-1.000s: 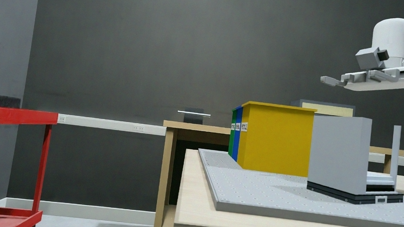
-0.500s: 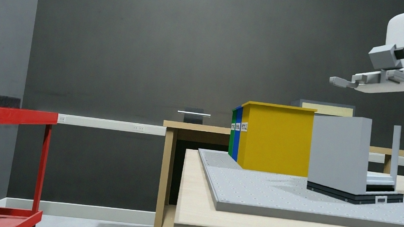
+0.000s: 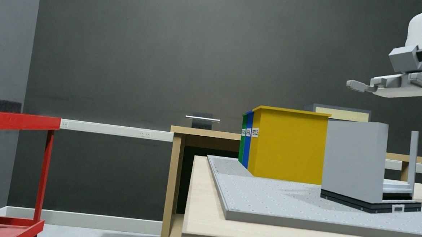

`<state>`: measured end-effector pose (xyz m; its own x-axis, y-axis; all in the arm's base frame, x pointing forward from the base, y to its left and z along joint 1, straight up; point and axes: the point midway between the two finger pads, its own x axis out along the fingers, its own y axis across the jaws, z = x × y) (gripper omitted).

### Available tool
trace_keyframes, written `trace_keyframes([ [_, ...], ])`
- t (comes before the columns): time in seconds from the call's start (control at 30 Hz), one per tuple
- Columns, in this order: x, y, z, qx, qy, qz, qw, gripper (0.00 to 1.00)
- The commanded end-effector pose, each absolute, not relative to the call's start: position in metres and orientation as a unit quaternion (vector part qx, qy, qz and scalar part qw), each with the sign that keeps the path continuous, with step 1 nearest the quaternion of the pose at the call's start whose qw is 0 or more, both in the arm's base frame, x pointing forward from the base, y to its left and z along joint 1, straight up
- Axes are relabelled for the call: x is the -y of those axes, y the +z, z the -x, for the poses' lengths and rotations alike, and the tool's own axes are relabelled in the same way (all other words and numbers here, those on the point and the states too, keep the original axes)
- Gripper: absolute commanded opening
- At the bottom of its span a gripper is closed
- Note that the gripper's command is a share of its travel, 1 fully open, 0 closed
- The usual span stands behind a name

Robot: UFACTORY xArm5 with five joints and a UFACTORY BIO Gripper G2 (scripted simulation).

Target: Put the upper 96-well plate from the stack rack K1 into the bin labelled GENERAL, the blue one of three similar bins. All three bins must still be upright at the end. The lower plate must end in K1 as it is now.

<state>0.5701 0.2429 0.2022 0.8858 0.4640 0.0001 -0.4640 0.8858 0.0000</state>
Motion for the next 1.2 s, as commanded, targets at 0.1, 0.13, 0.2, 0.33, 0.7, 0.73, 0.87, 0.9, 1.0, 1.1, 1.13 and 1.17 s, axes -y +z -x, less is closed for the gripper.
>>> trace_keyframes([
  [0.1, -0.243, 0.201, -0.571, 0.002, 0.239, 0.001, 0.971, 0.37],
  [0.13, -0.243, 0.199, -0.571, 0.002, 0.239, 0.001, 0.971, 0.37],
  [0.2, -0.243, 0.196, -0.571, 0.002, 0.239, 0.001, 0.971, 0.37],
  [0.33, -0.243, 0.189, -0.571, 0.002, 0.239, 0.001, 0.971, 0.37],
  [0.7, -0.243, 0.174, -0.571, 0.002, 0.239, 0.001, 0.971, 0.37],
  [0.73, -0.243, 0.172, -0.571, 0.002, 0.239, 0.001, 0.971, 0.37],
  [0.87, -0.243, 0.165, -0.571, 0.002, 0.239, 0.001, 0.971, 0.37],
  [0.9, -0.243, 0.164, -0.571, 0.002, 0.239, 0.001, 0.971, 0.37],
  [1.0, -0.243, 0.159, -0.571, 0.002, 0.239, 0.001, 0.971, 0.37],
  [1.1, -0.243, 0.154, -0.571, 0.002, 0.239, 0.001, 0.971, 0.37],
  [1.13, -0.243, 0.154, -0.571, 0.002, 0.239, 0.001, 0.971, 0.37],
  [1.17, -0.243, 0.154, -0.571, 0.002, 0.239, 0.001, 0.971, 0.37],
])
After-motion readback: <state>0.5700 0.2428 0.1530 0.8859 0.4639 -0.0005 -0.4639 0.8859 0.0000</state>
